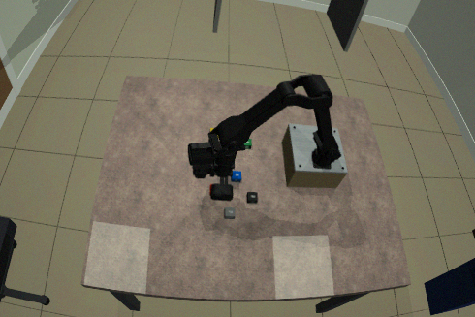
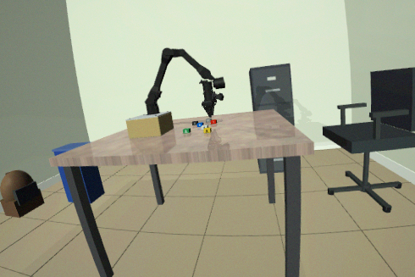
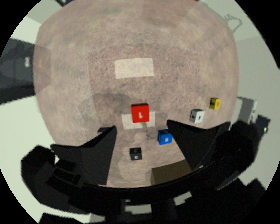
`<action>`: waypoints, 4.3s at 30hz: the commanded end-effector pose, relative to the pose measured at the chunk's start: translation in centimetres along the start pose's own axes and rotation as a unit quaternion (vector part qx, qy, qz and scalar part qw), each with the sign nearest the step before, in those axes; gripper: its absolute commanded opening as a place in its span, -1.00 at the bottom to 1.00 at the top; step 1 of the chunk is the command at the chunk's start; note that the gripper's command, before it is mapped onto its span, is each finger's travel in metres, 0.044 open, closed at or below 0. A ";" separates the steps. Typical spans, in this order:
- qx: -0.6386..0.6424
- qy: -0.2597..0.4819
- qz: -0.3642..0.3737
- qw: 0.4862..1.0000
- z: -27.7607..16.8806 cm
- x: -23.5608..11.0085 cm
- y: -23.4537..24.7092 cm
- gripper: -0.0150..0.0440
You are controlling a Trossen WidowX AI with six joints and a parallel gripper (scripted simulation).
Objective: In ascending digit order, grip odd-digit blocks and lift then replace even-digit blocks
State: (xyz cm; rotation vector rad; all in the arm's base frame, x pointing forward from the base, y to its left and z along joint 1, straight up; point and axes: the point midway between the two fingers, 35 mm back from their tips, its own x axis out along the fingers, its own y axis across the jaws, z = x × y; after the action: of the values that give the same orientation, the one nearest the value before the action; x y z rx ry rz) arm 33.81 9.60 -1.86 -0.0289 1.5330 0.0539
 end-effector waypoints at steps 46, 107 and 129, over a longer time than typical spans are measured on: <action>0.002 0.008 -0.001 1.000 -11.6 0.0 1.6 0.86; 0.002 0.008 -0.001 1.000 -11.7 2.7 1.5 -0.08; 0.002 0.008 -0.001 1.000 -11.7 2.0 1.5 -0.08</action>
State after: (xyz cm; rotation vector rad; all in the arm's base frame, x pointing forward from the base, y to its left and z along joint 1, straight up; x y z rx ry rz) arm 22.14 10.60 -4.29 -0.0290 1.5503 0.0541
